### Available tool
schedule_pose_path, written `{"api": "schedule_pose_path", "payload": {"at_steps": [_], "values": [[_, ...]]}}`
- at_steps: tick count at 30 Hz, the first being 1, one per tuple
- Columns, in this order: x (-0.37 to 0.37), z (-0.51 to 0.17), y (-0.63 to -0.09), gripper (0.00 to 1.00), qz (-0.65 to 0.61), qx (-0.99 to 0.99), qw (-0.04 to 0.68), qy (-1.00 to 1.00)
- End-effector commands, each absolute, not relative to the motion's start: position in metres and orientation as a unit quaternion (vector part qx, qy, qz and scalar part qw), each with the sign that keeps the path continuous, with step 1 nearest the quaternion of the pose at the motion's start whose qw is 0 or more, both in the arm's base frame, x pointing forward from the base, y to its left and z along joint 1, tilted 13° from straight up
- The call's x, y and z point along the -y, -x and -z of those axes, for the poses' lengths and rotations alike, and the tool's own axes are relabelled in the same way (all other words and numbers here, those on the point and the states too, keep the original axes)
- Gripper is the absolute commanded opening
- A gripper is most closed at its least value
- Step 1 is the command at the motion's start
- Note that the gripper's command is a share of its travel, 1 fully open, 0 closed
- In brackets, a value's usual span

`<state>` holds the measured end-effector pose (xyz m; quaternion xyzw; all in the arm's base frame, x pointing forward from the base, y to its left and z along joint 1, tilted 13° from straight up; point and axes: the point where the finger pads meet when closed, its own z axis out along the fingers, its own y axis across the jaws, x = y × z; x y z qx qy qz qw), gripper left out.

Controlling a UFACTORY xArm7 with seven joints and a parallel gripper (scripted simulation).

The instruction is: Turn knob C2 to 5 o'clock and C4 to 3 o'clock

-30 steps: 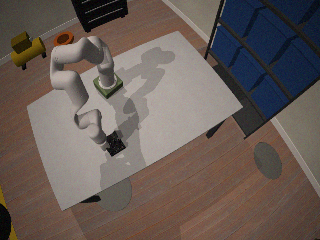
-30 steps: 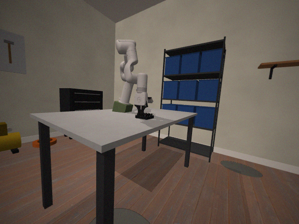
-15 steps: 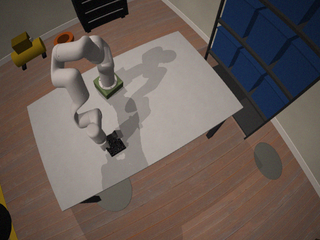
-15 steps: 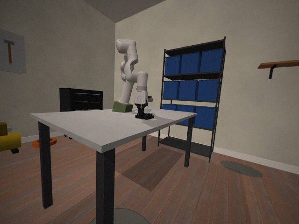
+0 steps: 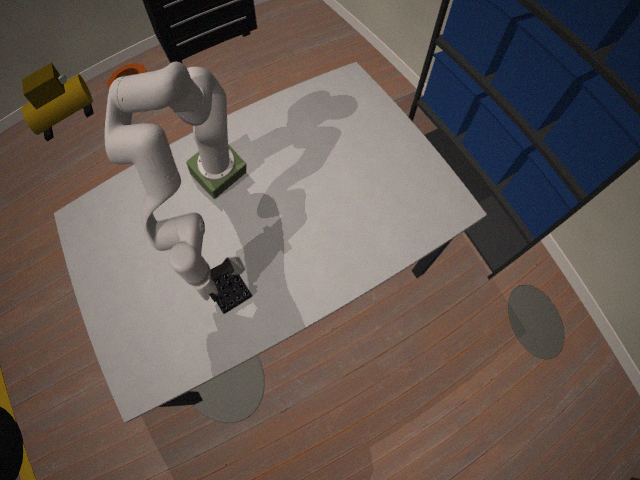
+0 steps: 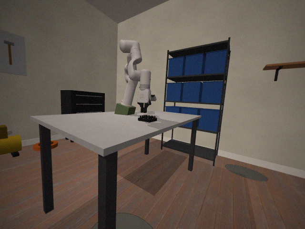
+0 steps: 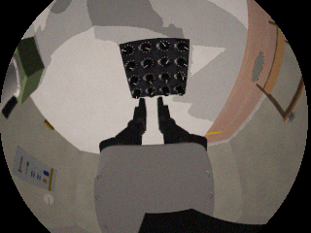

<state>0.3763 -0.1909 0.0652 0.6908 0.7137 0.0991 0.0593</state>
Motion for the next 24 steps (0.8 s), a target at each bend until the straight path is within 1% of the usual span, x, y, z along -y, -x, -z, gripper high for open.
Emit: {"api": "schedule_pose_path", "payload": {"at_steps": [1, 14, 24], "values": [[0.1915, -0.0671, -0.3767, 0.19, -0.100, -0.714, 0.061, -0.691], [0.1906, -0.0671, -0.3765, 0.19, -0.100, -0.725, 0.061, -0.679], [0.1832, -0.0680, -0.3748, 0.19, -0.093, -0.839, 0.067, -0.532]]}}
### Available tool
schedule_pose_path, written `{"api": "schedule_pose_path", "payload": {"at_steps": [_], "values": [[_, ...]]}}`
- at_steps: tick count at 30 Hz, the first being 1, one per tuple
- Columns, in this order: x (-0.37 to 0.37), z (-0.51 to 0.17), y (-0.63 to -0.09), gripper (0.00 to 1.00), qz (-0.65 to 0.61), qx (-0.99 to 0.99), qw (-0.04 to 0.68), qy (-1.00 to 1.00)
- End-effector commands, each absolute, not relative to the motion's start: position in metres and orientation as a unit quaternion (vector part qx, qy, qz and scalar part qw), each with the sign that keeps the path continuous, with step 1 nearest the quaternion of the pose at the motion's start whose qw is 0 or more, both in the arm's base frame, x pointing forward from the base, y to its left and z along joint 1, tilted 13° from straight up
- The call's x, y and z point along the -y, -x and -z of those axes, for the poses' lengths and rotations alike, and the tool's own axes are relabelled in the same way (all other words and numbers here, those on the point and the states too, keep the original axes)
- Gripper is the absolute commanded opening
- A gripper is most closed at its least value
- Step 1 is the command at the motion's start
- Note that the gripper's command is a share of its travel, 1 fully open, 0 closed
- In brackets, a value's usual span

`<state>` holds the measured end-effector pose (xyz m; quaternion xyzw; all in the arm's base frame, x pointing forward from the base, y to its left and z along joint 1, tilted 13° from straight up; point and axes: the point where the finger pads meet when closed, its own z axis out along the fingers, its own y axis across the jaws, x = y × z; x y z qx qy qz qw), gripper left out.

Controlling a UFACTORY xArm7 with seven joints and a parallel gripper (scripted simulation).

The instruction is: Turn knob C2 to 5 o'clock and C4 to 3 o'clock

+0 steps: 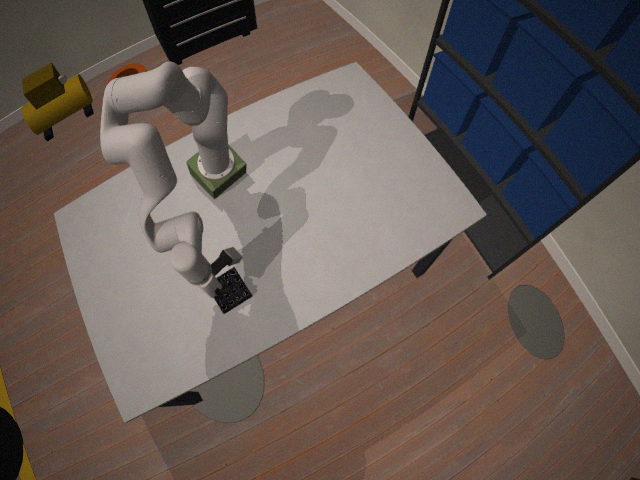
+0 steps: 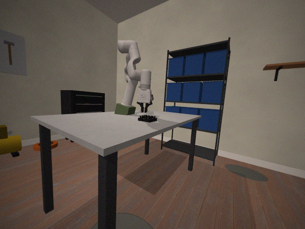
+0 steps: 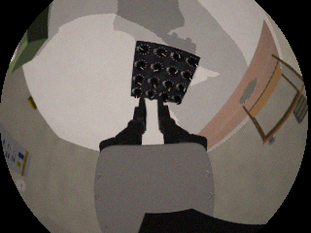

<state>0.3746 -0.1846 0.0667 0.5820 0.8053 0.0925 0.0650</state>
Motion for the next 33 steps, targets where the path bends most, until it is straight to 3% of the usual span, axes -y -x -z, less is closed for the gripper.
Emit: {"api": "schedule_pose_path", "payload": {"at_steps": [1, 33], "values": [[0.183, -0.068, -0.375, 0.19, -0.092, -0.848, 0.068, -0.517], [0.188, -0.083, -0.373, 0.19, -0.036, -0.993, 0.110, -0.011]]}}
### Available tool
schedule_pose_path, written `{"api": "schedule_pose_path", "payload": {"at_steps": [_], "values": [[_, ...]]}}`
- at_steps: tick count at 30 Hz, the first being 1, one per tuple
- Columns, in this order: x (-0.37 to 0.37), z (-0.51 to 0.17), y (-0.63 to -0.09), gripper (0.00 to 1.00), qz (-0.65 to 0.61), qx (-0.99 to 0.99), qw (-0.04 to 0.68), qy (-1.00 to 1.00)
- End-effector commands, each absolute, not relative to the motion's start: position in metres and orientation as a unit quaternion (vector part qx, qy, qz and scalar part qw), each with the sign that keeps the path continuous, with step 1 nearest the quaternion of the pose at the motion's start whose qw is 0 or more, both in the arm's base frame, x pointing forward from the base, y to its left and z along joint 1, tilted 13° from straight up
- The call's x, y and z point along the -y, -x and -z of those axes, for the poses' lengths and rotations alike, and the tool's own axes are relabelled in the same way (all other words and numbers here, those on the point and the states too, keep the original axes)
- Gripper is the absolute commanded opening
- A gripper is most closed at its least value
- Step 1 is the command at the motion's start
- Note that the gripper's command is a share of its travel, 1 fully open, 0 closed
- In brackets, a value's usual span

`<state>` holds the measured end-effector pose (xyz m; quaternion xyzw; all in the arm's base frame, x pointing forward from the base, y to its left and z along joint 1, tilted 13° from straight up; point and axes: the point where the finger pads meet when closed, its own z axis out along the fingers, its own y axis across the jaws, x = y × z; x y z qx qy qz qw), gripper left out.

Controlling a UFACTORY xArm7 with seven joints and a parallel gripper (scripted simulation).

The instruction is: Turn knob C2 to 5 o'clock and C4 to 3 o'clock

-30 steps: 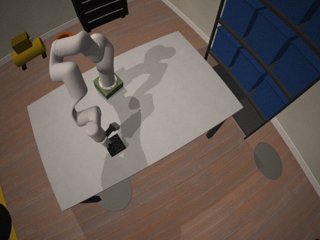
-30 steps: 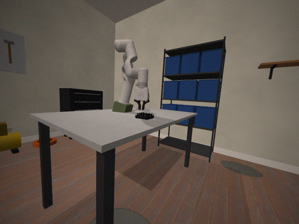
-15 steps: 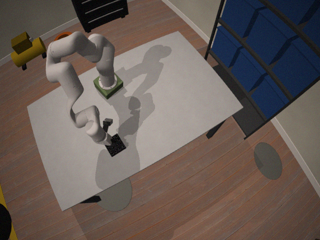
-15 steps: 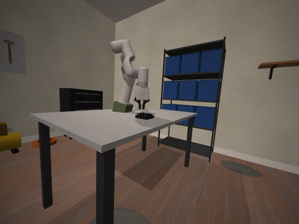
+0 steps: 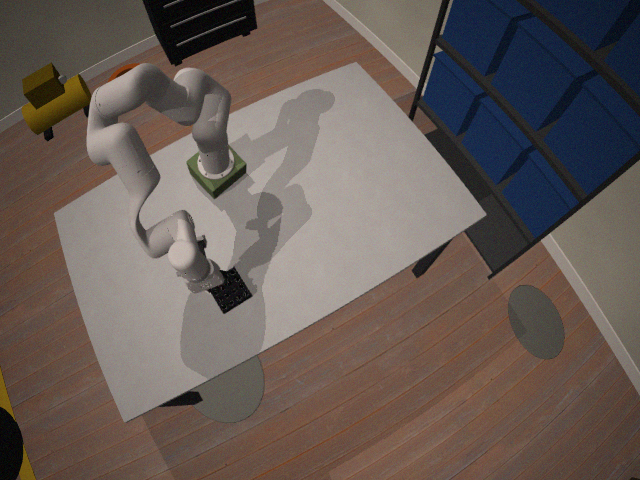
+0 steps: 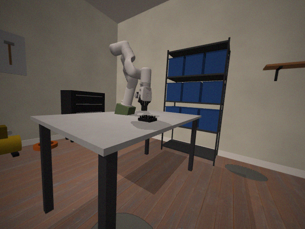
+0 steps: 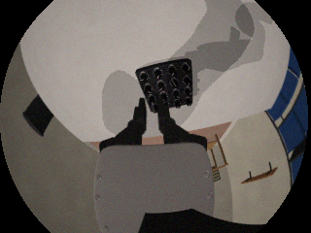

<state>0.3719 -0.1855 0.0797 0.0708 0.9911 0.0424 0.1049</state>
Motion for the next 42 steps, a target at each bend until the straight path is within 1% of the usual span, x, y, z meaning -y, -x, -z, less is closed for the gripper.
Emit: {"api": "schedule_pose_path", "payload": {"at_steps": [1, 5, 42], "values": [[0.1892, -0.0837, -0.3726, 0.19, -0.033, -0.993, 0.112, 0.007], [0.1919, -0.0858, -0.3726, 0.19, -0.023, -0.992, 0.115, 0.054], [0.1921, -0.0860, -0.3726, 0.19, -0.023, -0.991, 0.115, 0.058]]}}
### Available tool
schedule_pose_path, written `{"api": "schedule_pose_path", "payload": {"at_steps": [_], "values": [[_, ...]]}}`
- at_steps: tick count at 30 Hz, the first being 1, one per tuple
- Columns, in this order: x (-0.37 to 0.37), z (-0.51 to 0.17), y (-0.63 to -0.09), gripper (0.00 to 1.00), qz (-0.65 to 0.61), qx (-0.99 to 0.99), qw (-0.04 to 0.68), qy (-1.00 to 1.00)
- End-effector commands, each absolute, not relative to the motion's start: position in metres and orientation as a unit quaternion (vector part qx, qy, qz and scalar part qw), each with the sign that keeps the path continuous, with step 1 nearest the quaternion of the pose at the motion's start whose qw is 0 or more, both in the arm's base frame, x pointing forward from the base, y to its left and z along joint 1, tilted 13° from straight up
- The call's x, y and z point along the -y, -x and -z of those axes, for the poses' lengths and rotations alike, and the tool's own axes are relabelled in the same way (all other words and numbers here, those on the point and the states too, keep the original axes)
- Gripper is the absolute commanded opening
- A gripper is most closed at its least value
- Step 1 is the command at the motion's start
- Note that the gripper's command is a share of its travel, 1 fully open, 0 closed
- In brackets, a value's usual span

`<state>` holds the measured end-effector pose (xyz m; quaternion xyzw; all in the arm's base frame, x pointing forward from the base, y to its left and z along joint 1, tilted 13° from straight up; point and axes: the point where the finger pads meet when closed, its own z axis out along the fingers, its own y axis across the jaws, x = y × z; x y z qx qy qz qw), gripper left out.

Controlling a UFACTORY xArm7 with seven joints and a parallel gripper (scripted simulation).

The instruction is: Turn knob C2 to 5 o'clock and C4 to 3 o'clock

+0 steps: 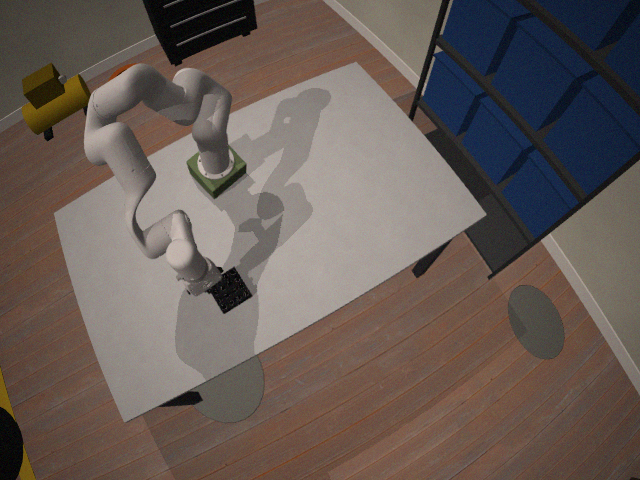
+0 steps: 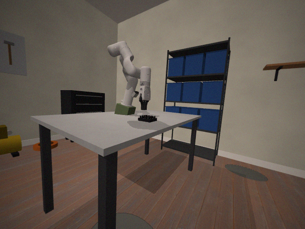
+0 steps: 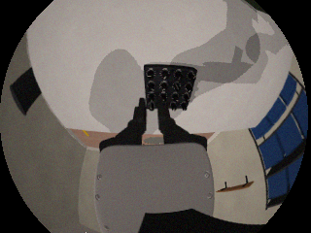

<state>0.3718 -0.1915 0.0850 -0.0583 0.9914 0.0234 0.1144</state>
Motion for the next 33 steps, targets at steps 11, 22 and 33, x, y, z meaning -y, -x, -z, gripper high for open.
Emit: {"api": "schedule_pose_path", "payload": {"at_steps": [11, 22, 33], "values": [[0.192, -0.085, -0.373, 0.19, -0.023, -0.991, 0.115, 0.058], [0.192, -0.078, -0.374, 0.19, -0.023, -0.991, 0.115, 0.059], [0.191, -0.068, -0.377, 0.19, -0.023, -0.991, 0.115, 0.059]]}}
